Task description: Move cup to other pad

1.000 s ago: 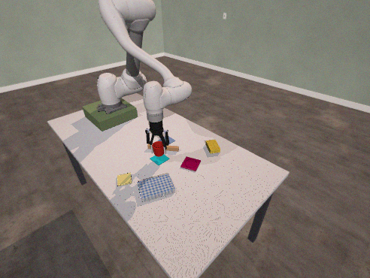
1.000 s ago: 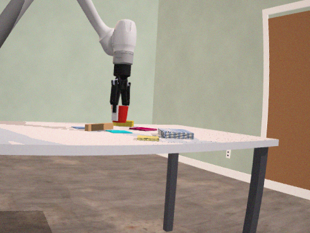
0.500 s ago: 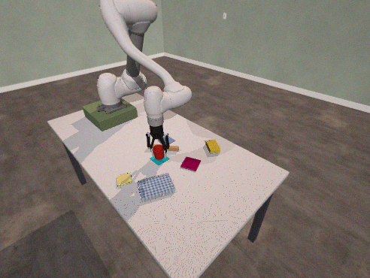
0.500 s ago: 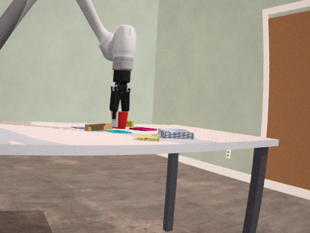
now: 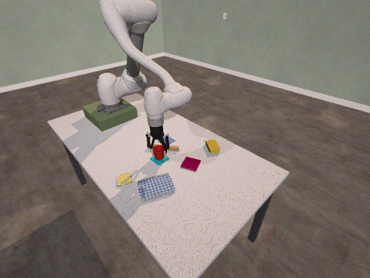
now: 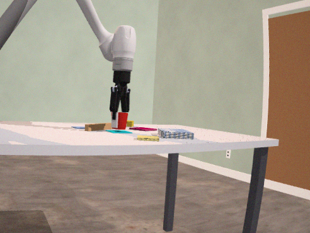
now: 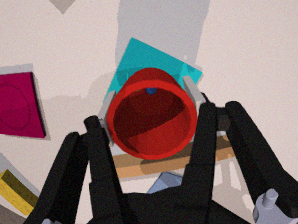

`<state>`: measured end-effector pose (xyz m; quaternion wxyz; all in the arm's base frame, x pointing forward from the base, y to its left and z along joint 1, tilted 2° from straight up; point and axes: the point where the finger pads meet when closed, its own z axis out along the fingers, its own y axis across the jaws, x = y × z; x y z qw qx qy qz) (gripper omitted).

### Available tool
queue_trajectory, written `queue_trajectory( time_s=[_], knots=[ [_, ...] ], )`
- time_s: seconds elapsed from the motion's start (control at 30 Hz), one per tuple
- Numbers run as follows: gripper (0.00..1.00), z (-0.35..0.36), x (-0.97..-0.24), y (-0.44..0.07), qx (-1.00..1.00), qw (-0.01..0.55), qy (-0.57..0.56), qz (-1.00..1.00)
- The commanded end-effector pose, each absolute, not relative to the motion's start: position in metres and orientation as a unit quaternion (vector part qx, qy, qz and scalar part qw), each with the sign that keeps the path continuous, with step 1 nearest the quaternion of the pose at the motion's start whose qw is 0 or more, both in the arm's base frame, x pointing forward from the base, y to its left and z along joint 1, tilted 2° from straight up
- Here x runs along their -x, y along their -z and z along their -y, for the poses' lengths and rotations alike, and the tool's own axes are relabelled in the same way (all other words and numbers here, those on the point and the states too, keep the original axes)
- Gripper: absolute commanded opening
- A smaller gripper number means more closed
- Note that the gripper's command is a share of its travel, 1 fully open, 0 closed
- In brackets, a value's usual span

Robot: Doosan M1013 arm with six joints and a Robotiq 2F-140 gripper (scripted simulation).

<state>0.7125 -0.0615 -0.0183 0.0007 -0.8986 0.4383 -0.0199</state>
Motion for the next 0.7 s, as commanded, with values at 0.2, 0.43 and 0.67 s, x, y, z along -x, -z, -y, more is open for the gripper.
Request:
queue_trajectory(
  time_s=[0.2, 0.43, 0.67],
  knots=[
    [0.49, 0.0616, -0.7127, 0.0213, 0.899, 0.001, 0.020, -0.438],
    [0.49, 0.0618, -0.7129, 0.0242, 0.899, 0.001, 0.020, -0.438],
    [0.49, 0.0619, -0.7131, 0.0268, 0.899, 0.001, 0.020, -0.438]
  ],
)
